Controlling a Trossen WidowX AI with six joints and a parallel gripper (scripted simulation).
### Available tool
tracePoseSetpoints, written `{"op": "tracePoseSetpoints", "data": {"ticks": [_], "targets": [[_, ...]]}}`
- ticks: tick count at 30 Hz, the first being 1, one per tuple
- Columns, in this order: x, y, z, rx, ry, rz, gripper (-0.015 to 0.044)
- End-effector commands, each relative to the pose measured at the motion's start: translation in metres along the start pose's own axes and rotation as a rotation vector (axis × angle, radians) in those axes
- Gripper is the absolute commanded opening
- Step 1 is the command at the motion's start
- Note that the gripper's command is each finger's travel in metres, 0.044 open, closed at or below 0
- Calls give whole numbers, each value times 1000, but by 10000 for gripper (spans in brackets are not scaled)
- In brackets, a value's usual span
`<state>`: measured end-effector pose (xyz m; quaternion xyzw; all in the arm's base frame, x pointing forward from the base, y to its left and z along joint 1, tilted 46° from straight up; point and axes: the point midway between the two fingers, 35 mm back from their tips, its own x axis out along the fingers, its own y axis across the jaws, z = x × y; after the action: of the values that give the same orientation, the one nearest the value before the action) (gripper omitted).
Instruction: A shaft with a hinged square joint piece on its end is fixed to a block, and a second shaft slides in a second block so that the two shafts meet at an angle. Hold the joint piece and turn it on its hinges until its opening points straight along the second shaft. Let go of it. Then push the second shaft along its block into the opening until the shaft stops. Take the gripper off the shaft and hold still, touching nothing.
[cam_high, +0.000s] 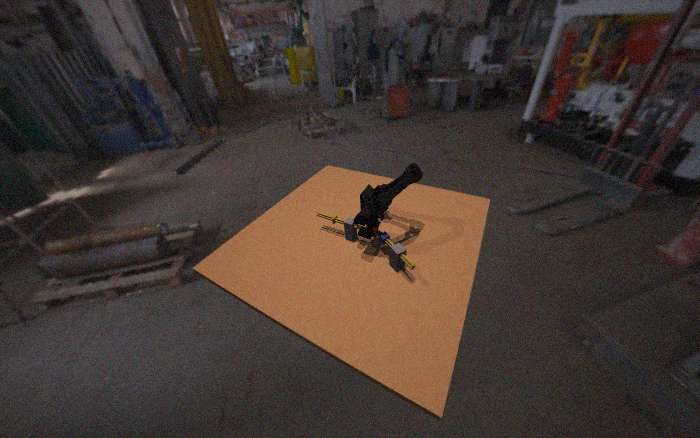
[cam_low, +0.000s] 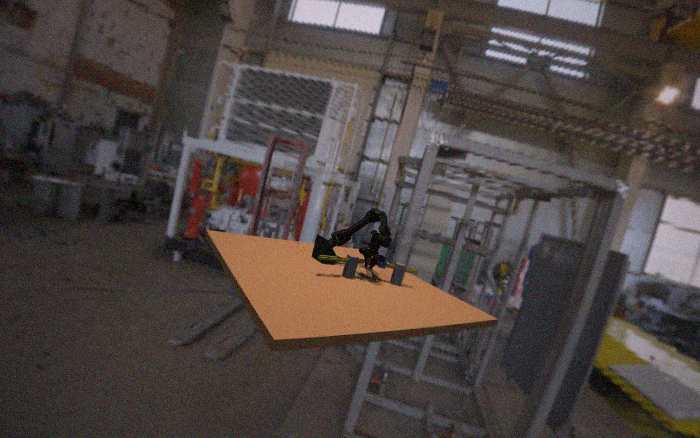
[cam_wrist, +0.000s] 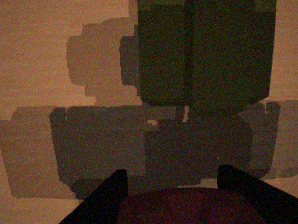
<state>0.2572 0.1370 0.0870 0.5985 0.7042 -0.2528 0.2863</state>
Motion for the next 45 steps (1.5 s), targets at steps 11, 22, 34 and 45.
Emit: {"op": "tracePoseSetpoints", "data": {"ticks": [11,22,34,45], "targets": [[0,0,0,1,-1,0,409],[0,0,0,1,-1,0,440],[-28,-1,-4,3,-174,-2,440],[-45,2,-2,-145,-162,0,440]]}}
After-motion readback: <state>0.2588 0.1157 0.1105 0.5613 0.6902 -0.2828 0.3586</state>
